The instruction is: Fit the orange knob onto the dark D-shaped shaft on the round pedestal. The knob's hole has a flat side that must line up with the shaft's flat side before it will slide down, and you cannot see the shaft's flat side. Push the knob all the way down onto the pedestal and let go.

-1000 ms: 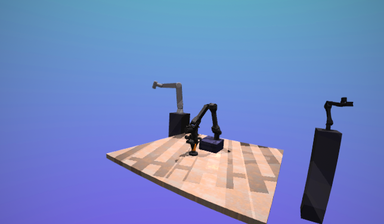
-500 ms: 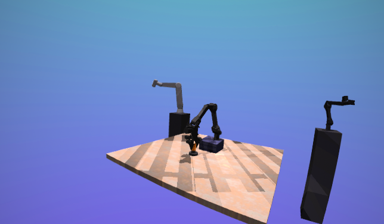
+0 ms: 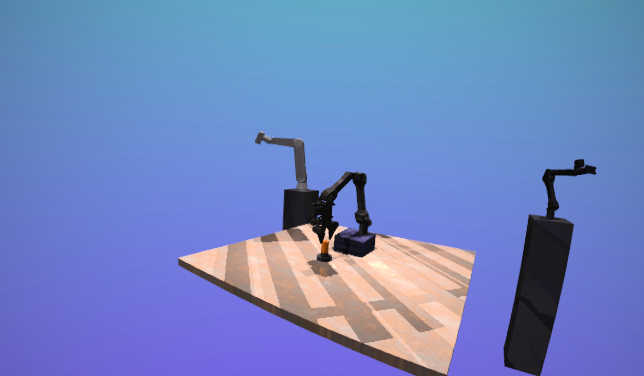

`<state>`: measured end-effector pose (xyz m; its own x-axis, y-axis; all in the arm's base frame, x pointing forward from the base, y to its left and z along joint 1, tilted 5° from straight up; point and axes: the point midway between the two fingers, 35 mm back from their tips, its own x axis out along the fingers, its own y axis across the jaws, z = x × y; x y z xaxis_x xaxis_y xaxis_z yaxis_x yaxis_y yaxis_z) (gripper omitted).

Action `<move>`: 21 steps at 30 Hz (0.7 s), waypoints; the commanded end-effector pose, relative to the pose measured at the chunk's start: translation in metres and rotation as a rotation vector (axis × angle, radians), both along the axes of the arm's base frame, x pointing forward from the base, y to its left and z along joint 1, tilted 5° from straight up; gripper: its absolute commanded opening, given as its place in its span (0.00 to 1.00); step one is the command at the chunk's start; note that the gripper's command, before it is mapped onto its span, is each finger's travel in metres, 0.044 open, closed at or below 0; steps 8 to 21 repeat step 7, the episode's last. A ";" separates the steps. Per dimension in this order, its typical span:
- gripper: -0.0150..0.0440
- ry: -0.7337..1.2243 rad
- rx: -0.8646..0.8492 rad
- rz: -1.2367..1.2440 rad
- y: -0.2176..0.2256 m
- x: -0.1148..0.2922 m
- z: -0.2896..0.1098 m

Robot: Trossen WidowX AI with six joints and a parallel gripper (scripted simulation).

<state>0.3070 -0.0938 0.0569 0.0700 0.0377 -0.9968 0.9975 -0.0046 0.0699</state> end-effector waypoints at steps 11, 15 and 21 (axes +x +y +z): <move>1.00 -0.022 -0.006 -0.003 -0.002 -0.003 0.047; 1.00 -0.022 -0.006 -0.003 -0.002 -0.003 0.047; 1.00 -0.022 -0.006 -0.003 -0.002 -0.003 0.047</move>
